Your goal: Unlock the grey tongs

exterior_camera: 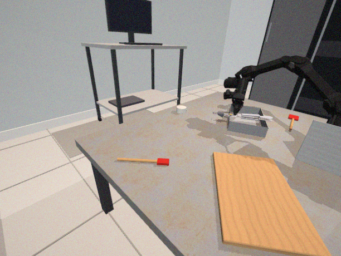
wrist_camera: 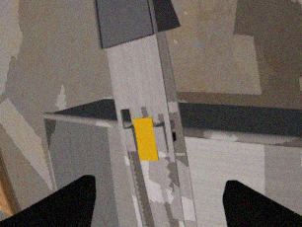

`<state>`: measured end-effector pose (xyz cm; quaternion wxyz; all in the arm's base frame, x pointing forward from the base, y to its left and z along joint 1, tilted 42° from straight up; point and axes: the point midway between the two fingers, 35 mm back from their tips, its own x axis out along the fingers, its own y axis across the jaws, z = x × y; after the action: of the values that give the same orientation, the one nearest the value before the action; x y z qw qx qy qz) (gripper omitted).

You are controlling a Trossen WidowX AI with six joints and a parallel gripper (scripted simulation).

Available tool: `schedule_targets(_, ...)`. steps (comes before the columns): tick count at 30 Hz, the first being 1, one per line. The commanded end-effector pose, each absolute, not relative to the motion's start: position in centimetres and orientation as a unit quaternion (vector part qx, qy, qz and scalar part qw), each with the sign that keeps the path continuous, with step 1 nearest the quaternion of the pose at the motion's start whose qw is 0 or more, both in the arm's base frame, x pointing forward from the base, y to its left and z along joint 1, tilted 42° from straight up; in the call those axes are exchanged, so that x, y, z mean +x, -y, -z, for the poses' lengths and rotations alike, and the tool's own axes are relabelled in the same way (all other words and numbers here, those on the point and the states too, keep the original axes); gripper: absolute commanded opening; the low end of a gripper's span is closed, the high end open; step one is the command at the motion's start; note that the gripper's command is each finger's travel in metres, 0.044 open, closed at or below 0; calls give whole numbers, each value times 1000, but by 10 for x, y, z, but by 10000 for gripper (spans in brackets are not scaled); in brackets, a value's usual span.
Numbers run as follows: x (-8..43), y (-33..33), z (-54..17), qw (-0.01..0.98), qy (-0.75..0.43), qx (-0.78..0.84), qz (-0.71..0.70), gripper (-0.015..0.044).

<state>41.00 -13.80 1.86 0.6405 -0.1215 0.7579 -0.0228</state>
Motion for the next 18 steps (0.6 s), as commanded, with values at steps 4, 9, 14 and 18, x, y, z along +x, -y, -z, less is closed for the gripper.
schedule_targets(4,407,141,-5,636,-761,-125,22,260)
schedule_targets(9,405,143,3,636,-761,-125,22,260)
schedule_targets(14,403,145,11,636,-761,-125,22,260)
schedule_targets(18,401,146,17,636,-761,-125,22,260)
